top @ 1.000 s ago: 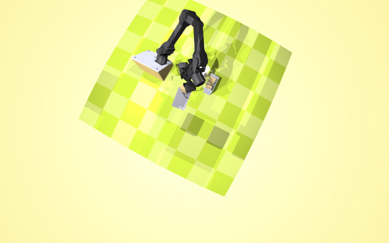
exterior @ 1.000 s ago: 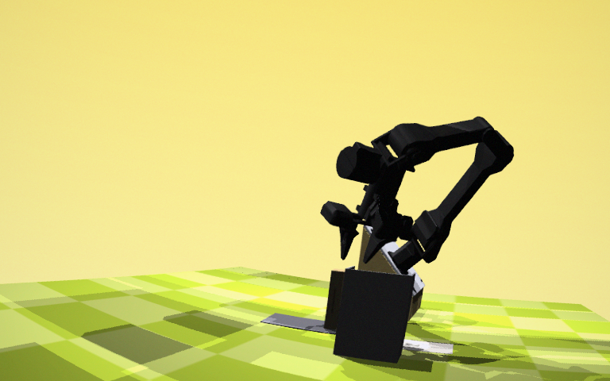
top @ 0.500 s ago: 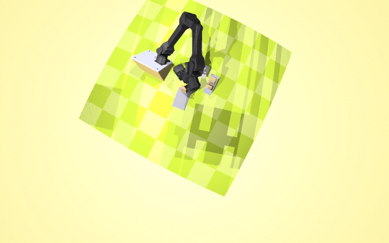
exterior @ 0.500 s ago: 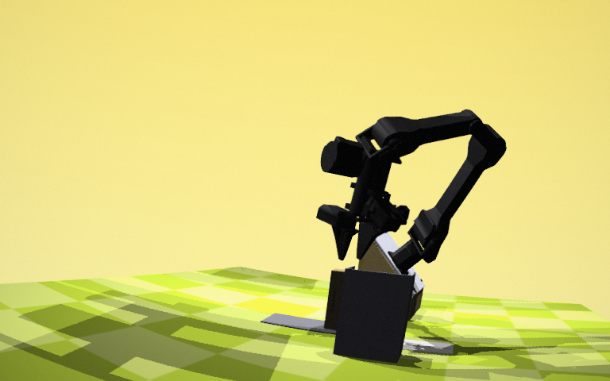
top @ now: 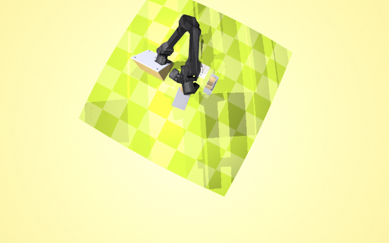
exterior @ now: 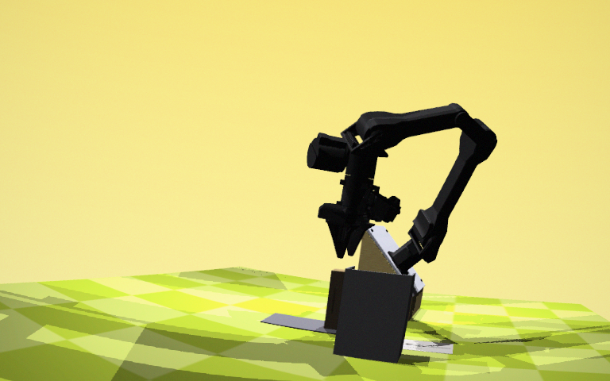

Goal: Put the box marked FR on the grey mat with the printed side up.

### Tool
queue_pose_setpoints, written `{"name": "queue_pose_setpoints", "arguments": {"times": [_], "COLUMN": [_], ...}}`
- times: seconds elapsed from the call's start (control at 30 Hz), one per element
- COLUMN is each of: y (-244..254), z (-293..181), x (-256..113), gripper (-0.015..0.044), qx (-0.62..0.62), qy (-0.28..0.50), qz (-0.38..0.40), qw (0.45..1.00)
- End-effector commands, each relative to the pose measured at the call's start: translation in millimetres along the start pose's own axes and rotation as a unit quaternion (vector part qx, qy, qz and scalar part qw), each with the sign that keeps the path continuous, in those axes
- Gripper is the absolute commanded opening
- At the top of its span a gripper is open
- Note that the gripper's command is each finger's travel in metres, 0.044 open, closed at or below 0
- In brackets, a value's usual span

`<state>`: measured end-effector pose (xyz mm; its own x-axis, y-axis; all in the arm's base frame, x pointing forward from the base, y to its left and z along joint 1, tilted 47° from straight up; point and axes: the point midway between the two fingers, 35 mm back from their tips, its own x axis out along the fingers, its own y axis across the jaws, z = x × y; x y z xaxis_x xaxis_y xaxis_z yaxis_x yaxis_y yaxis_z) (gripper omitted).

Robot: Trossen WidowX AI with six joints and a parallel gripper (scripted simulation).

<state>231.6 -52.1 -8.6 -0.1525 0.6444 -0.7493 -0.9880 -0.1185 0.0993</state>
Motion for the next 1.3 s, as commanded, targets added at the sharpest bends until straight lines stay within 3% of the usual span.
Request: {"name": "queue_pose_setpoints", "arguments": {"times": [0.0,0.23,1.27], "y": [-1.5,-3.2,-5.6], "z": [-4.1,-10.0,-6.5], "x": [-0.7,-3.0,34.6], "gripper": [0.0236,0.0236,0.0236], "qx": [-0.053,-0.126,-0.128], "qy": [-0.02,-0.041,-0.042], "qz": [-0.012,-0.034,-0.035], "qw": [0.998,0.991,0.99]}}
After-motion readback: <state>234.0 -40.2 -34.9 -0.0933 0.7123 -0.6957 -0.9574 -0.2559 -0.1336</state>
